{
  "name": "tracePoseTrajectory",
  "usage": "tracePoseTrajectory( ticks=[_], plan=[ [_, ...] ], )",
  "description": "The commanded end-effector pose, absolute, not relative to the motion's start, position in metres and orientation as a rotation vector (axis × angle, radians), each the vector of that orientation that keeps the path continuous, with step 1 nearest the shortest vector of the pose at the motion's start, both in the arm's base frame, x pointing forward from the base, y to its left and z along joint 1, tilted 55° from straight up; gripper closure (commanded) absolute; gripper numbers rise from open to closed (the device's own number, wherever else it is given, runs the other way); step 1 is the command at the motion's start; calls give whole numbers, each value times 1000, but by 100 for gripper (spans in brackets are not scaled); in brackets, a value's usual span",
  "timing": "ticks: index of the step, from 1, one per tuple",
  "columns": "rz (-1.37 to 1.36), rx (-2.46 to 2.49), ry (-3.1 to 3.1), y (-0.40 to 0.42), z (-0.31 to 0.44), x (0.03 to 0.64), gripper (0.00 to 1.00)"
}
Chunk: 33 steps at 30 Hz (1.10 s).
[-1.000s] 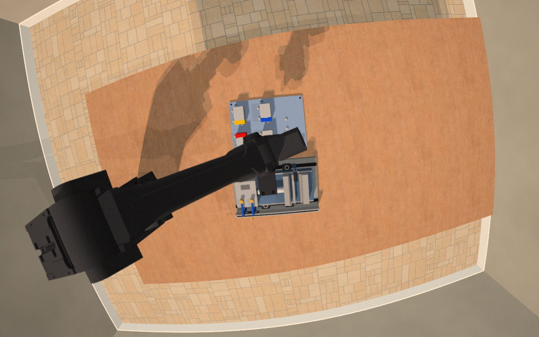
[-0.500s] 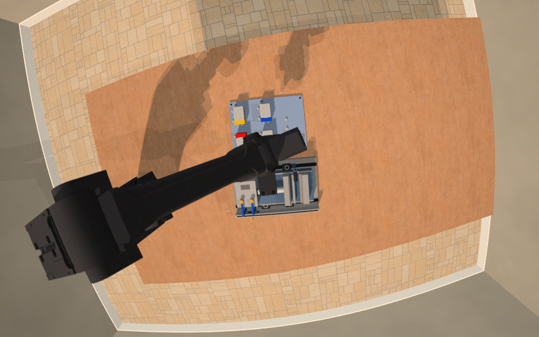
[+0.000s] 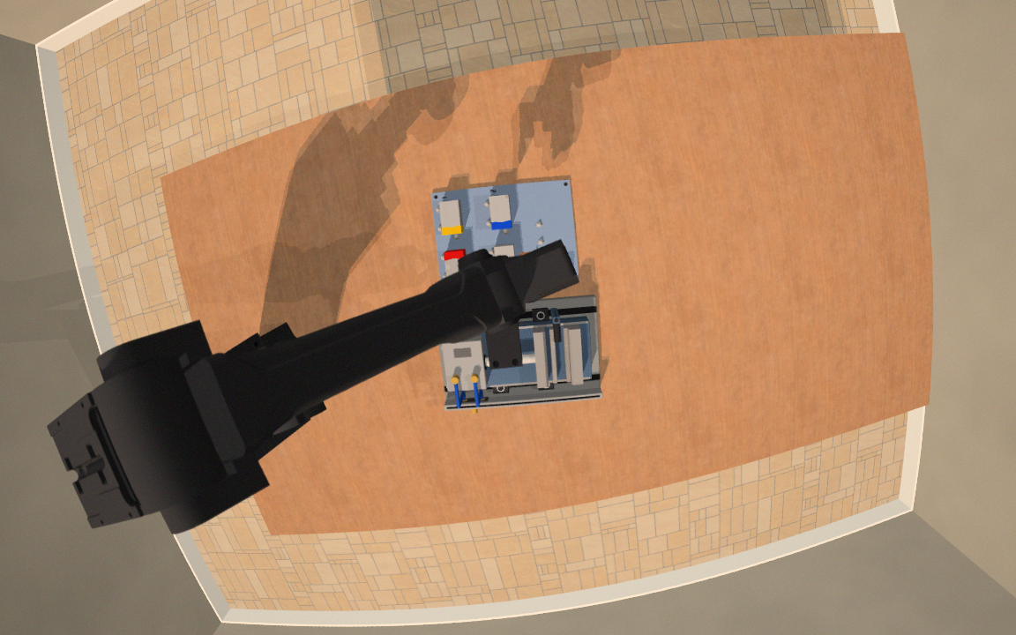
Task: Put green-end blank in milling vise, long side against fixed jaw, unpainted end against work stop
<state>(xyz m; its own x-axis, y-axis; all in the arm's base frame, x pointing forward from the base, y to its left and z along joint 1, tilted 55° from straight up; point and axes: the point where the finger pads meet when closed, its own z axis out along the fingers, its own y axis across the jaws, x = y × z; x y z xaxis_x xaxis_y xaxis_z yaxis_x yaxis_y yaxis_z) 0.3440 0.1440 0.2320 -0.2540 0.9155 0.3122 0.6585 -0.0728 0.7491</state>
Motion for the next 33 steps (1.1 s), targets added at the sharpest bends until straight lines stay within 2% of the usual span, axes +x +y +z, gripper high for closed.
tracePoseTrajectory(
  ticks=[1, 33],
  plan=[
    [1303, 1671, 1865, 149, 259, 351, 36],
    [1293, 1681, 1873, 150, 254, 352, 36]
  ],
)
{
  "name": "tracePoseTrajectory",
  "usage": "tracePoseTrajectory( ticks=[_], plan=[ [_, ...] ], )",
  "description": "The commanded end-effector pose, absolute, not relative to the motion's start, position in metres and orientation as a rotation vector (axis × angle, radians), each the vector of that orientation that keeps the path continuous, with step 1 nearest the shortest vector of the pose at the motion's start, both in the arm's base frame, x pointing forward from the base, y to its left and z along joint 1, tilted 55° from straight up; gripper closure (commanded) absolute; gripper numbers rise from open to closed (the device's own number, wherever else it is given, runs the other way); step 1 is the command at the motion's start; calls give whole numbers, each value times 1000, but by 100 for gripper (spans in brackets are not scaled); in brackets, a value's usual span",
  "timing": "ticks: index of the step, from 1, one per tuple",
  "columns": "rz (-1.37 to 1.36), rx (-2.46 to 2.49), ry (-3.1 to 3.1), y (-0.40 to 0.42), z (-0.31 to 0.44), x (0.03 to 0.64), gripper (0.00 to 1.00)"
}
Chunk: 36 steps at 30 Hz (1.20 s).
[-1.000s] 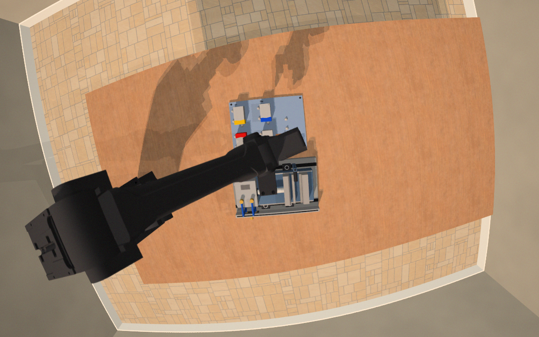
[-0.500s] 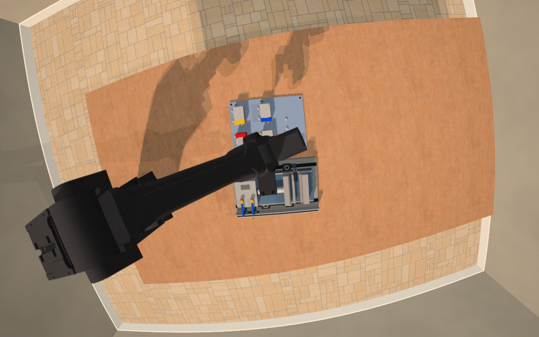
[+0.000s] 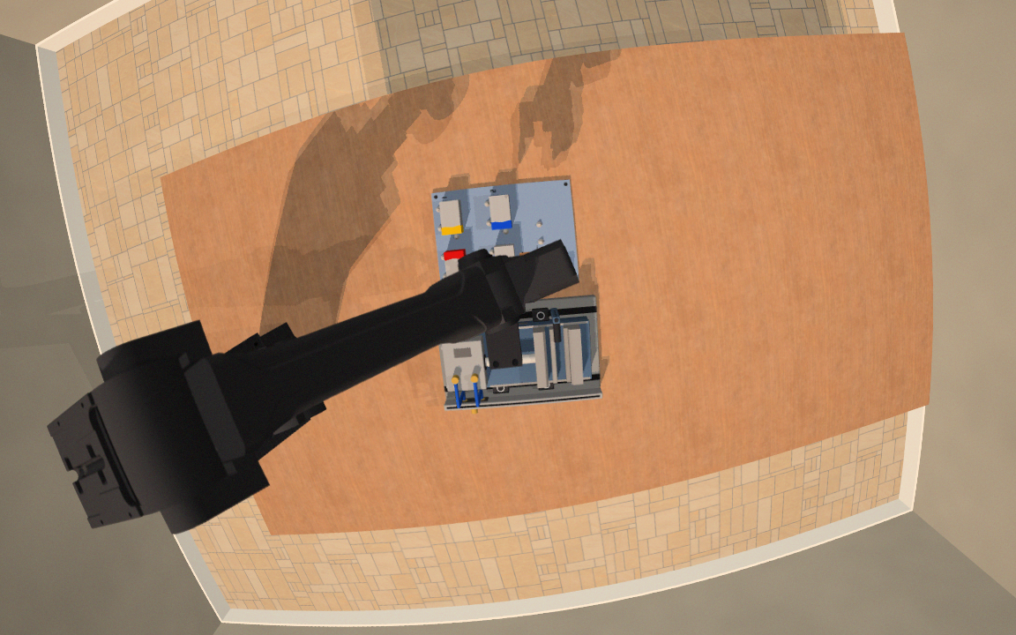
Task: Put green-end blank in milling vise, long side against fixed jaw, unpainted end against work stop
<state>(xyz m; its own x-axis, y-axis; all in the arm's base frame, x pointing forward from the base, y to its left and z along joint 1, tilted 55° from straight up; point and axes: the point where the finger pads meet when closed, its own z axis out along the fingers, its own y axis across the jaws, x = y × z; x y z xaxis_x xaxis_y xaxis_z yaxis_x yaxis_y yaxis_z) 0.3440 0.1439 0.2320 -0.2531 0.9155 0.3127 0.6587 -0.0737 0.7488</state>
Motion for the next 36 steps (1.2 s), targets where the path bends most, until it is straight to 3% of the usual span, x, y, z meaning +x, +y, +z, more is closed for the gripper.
tracePoseTrajectory(
  ticks=[1, 36],
  plan=[
    [1286, 1689, 1878, 151, 251, 353, 36],
    [1277, 1719, 1882, 186, 192, 411, 36]
  ],
)
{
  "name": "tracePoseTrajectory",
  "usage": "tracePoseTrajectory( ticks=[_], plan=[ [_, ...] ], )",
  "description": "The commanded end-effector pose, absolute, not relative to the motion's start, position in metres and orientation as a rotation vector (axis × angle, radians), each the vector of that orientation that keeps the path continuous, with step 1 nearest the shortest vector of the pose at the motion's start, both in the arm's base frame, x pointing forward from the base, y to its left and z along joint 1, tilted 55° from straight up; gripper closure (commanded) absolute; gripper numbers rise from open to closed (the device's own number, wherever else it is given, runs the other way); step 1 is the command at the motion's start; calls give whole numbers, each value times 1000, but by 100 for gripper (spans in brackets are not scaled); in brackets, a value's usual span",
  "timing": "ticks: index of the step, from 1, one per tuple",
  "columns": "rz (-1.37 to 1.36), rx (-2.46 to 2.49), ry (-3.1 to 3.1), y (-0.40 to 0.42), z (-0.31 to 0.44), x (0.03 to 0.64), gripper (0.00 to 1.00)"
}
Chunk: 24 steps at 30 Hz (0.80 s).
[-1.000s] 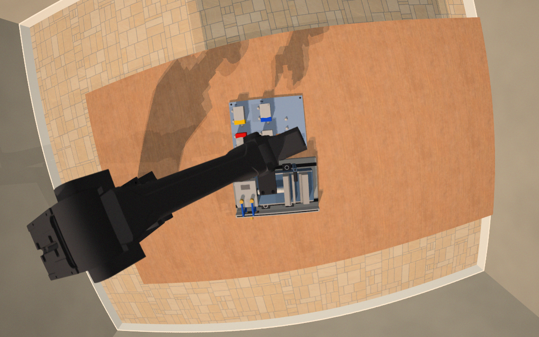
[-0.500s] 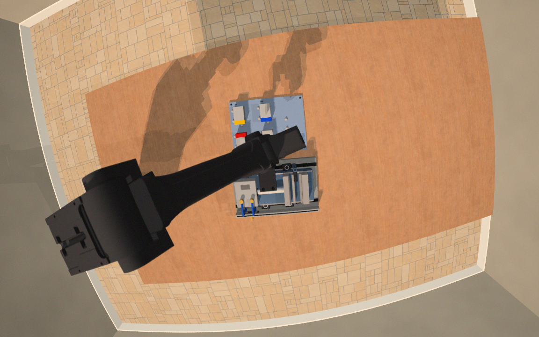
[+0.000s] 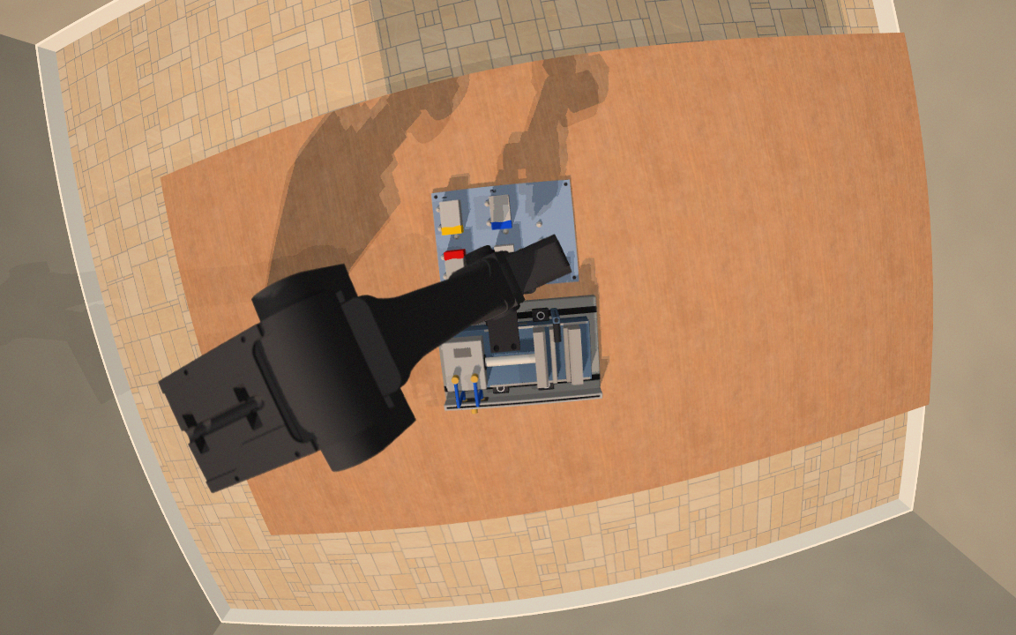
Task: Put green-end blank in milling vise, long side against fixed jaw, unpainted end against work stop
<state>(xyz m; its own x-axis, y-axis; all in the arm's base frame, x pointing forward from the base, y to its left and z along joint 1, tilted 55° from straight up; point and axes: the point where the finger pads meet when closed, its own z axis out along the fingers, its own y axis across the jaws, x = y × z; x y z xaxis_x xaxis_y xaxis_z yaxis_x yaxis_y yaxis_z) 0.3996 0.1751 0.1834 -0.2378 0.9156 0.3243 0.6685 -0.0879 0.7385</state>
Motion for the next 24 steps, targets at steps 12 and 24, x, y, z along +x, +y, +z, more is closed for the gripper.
tracePoseTrajectory(
  ticks=[12, 24],
  plan=[
    [1272, 1724, 1882, 196, 173, 430, 36],
    [1283, 1717, 1876, 197, 174, 431, 36]
  ],
)
